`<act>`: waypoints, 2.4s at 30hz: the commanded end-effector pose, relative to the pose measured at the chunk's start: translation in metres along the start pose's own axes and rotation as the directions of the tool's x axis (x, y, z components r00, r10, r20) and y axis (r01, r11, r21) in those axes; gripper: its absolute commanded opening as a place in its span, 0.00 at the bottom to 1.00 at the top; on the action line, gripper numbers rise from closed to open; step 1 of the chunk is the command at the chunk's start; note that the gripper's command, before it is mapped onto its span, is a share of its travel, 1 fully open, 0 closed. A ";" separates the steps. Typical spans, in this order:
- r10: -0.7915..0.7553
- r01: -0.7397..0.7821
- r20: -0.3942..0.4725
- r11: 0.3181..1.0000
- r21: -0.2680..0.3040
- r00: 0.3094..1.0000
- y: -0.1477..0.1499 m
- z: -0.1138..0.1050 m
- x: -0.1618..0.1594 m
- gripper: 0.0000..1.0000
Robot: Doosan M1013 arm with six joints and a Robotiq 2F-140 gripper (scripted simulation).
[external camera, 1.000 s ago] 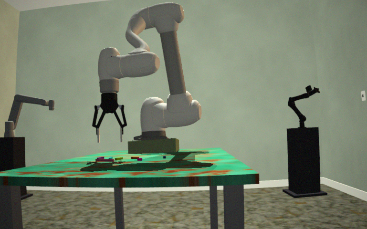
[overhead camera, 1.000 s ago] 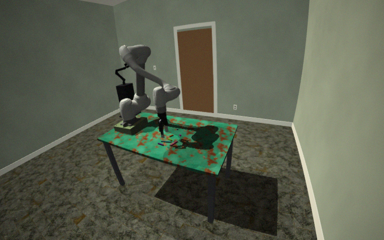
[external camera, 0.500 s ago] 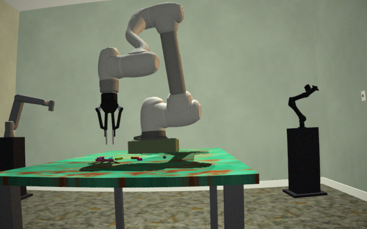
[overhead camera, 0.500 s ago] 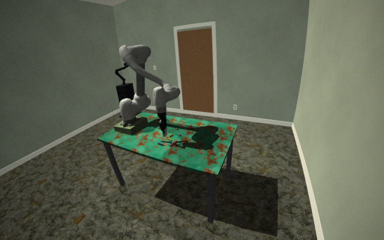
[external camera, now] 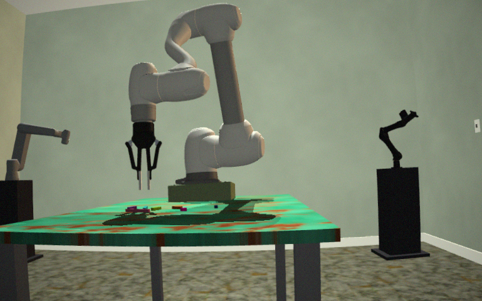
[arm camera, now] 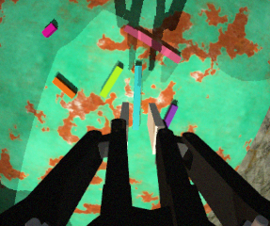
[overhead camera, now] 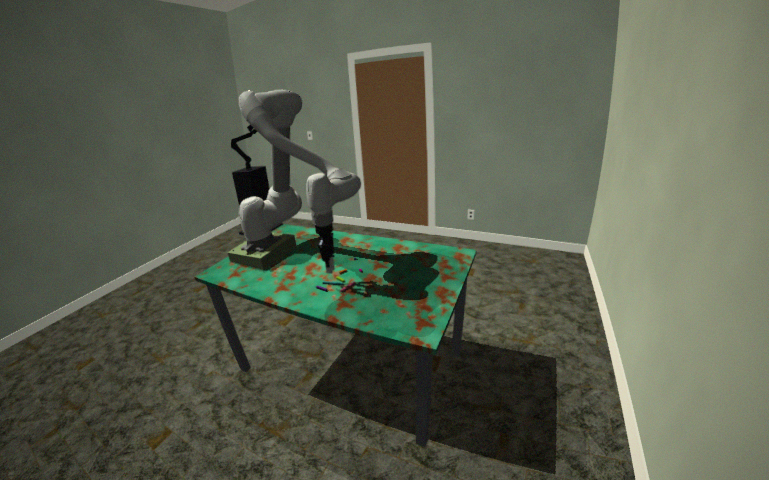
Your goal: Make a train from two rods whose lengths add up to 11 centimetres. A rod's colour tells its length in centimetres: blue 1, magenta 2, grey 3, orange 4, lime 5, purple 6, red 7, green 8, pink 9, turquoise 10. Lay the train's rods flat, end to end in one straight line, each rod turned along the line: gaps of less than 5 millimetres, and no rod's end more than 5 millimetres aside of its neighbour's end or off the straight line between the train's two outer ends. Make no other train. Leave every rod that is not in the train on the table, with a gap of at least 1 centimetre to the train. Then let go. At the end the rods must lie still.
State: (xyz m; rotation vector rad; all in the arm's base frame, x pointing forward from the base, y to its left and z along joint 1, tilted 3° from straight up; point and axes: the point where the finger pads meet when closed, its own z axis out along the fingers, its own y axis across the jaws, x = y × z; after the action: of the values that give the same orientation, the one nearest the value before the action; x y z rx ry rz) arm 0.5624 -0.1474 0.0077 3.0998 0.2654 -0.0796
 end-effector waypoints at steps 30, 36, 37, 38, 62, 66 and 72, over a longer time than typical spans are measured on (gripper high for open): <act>0.000 0.000 0.000 1.000 0.000 1.000 0.000 0.025 0.000 0.15; 0.000 0.000 0.000 1.000 0.000 1.000 0.000 0.034 0.000 0.15; 0.000 0.000 0.000 1.000 0.000 1.000 0.000 0.036 0.000 0.15; 0.000 0.000 0.000 1.000 0.000 1.000 0.000 0.037 0.000 0.15; 0.000 0.000 0.000 1.000 0.000 1.000 0.000 0.052 0.000 0.15; 0.000 0.000 0.000 1.000 0.000 1.000 0.000 0.052 0.000 0.15; 0.000 0.000 0.000 1.000 0.000 1.000 0.000 0.052 0.000 0.15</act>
State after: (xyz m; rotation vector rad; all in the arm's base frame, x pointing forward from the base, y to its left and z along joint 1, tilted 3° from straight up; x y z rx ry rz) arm 0.5599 -0.1492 -0.0442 3.0998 0.2653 -0.0797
